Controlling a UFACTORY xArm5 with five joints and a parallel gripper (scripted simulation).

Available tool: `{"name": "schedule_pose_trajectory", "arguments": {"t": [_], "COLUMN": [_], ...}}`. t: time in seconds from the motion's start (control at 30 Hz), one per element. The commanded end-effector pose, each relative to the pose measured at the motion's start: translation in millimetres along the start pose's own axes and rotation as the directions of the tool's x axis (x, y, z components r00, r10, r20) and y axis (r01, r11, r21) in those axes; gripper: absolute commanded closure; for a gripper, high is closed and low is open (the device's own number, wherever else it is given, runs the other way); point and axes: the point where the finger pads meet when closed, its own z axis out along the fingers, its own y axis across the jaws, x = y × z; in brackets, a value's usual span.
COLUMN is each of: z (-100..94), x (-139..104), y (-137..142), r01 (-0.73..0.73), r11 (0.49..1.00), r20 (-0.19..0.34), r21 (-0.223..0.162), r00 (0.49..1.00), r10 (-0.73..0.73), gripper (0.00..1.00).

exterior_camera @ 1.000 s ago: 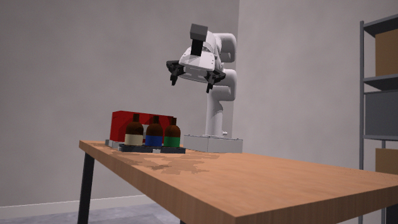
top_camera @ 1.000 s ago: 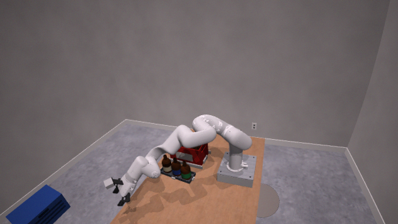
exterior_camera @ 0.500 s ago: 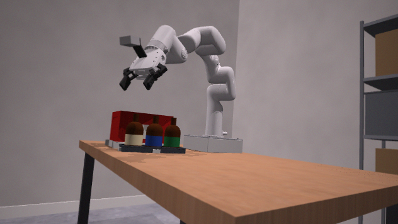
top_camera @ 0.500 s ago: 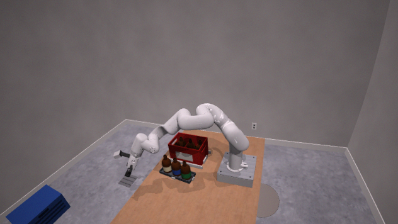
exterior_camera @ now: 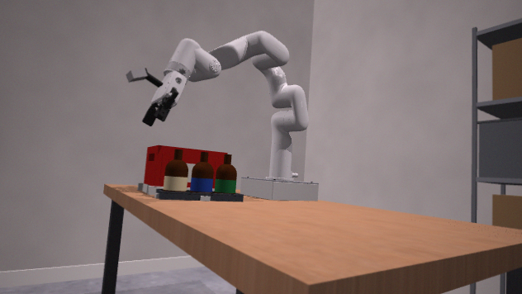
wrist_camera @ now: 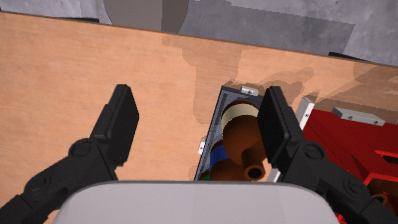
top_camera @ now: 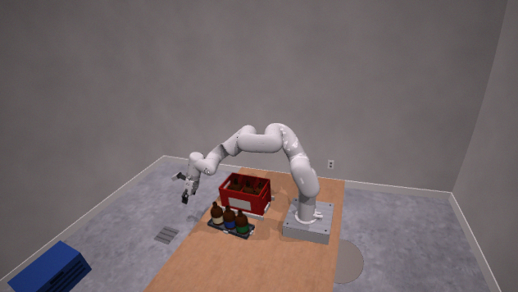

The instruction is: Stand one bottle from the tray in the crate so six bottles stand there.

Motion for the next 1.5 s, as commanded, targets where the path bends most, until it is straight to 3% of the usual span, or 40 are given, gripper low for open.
{"name": "schedule_pose_trajectory", "arguments": {"t": [0.0, 0.03, 0.07, 0.27, 0.53, 0.6, 0.63, 0.67, 0.9, 1.17, 1.2, 1.47], "z": [-17.3, -17.3, -26.7, -44.9, -77.6, -77.6, -87.8, -93.3, -118.1, -118.7, -118.7, -118.7], "x": [-15, -15, -29, -61, -129, -129, -147, -162, -220, -222, -222, -222], "y": [55, 55, 92, 152, 232, 232, 253, 262, 297, 298, 298, 298], "r01": [-0.115, -0.115, -0.204, -0.341, -0.565, -0.565, -0.578, -0.628, -0.730, -0.733, -0.733, -0.733], "r11": [0.992, 0.992, 0.975, 0.930, 0.790, 0.790, 0.778, 0.729, 0.596, 0.592, 0.592, 0.592], "r20": [0.033, 0.033, 0.062, 0.101, 0.149, 0.149, 0.151, 0.157, 0.165, 0.165, 0.165, 0.165], "r21": [-0.057, -0.057, -0.087, -0.138, -0.238, -0.238, -0.245, -0.271, -0.334, -0.336, -0.336, -0.336], "r00": [0.993, 0.993, 0.976, 0.929, 0.783, 0.783, 0.770, 0.718, 0.577, 0.572, 0.572, 0.572], "r10": [0.117, 0.117, 0.210, 0.356, 0.604, 0.604, 0.620, 0.678, 0.800, 0.803, 0.803, 0.803], "gripper": [0.00, 0.00, 0.00, 0.00, 0.00, 0.00, 0.00, 0.00, 0.00, 0.00, 1.00, 1.00]}}
